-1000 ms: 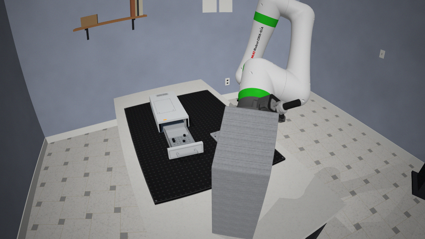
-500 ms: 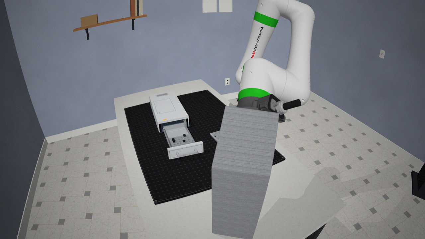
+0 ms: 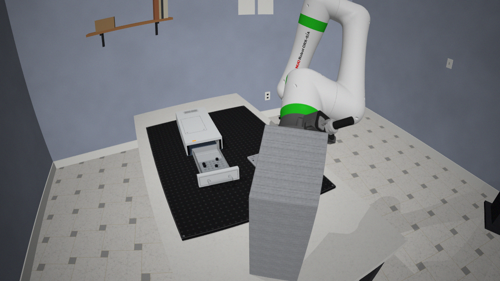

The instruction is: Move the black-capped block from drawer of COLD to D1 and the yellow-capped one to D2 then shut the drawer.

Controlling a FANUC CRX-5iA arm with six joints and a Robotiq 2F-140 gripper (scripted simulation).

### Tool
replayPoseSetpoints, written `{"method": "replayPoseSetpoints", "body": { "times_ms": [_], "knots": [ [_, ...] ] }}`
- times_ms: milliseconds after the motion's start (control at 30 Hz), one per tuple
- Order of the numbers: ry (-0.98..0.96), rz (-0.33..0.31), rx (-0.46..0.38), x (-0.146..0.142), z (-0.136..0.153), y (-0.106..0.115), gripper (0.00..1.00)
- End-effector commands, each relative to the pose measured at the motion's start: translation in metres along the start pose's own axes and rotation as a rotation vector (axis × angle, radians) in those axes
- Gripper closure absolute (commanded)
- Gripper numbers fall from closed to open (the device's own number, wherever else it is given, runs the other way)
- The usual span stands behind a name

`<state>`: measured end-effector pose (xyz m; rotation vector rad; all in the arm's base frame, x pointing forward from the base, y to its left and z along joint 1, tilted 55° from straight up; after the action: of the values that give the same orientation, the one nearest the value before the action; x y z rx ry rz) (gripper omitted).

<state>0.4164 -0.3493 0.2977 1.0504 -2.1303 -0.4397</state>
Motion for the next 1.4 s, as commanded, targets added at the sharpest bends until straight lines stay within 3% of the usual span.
{"method": "replayPoseSetpoints", "body": {
  "times_ms": [0,1133,1167,1367],
  "knots": [
    [0.000,0.001,0.001,0.000,0.000,0.000,0.34],
    [0.000,0.001,0.001,0.000,0.000,0.000,0.34],
    [0.000,0.001,0.001,0.000,0.000,0.030,0.34],
    [0.000,0.001,0.001,0.000,0.000,0.038,0.34]
  ]
}}
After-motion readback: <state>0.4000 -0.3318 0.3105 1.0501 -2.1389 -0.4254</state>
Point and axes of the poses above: the point where the finger pads meet when closed, its own y axis back along the fingers, its own x axis across the jaws, z = x × y, the point moved 8 cm from there along y, back along the fingers, and after that the axes turned 8 degrees about -y, right-handed, at the moved point
